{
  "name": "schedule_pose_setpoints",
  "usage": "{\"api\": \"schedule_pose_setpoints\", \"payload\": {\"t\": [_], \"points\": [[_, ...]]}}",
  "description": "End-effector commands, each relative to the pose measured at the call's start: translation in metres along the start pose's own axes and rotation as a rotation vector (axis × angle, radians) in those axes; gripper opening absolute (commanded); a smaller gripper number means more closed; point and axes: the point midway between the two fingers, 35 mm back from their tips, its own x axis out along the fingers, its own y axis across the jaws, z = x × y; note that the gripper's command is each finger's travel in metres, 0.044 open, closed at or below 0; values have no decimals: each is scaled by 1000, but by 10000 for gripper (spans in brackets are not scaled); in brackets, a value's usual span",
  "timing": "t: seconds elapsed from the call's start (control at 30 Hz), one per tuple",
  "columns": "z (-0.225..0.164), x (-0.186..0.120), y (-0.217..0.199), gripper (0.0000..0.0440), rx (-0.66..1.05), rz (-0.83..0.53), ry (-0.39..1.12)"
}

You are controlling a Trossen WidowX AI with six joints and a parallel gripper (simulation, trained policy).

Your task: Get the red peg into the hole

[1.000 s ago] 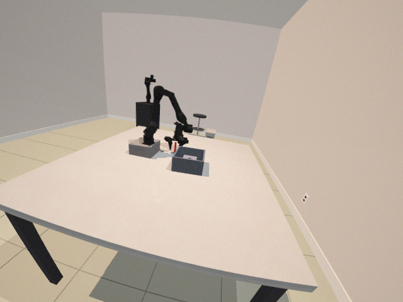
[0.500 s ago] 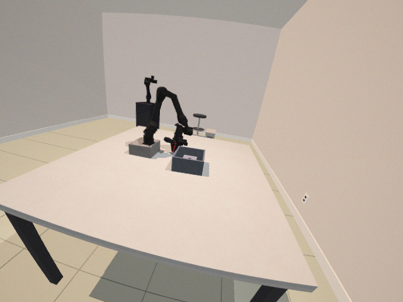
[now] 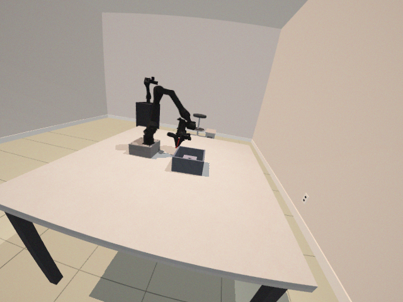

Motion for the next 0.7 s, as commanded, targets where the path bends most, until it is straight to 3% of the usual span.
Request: {"api": "schedule_pose_setpoints", "payload": {"t": [0.0, 0.67], "points": [[8, -15, 3, 0, 2, 14, -22], [75, -73, 5, 0, 186, 53, -102]]}}
